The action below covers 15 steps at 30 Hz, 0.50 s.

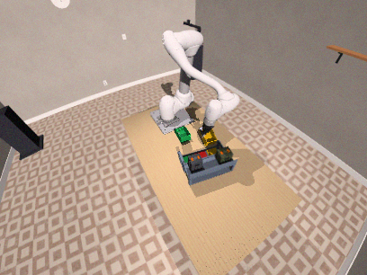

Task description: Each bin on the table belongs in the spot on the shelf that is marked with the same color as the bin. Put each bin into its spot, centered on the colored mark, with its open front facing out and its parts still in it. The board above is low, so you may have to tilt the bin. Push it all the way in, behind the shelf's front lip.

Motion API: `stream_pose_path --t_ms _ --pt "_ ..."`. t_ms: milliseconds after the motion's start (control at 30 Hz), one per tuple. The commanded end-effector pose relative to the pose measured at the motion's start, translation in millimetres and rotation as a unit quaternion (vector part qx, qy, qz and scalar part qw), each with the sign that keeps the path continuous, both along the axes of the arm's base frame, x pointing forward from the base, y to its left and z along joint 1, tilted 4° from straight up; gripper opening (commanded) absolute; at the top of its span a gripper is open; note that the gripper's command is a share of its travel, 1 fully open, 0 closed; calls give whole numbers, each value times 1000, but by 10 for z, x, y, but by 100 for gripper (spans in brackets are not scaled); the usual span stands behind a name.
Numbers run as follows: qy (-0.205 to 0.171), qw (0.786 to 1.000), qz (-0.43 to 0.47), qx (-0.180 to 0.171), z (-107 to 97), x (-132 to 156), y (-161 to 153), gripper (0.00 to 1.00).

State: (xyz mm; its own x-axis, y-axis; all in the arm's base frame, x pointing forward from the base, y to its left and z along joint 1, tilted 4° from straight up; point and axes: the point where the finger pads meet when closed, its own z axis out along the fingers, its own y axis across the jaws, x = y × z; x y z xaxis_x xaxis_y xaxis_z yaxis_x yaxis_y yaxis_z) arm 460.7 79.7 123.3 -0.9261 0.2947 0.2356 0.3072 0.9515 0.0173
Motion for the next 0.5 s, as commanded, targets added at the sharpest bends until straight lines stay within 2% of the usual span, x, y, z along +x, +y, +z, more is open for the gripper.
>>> stream_pose_path --t_ms 0,467 --pt "3 1000 0 3 16 2 1 10" --pt "3 1000 0 3 17 25 -6 10"
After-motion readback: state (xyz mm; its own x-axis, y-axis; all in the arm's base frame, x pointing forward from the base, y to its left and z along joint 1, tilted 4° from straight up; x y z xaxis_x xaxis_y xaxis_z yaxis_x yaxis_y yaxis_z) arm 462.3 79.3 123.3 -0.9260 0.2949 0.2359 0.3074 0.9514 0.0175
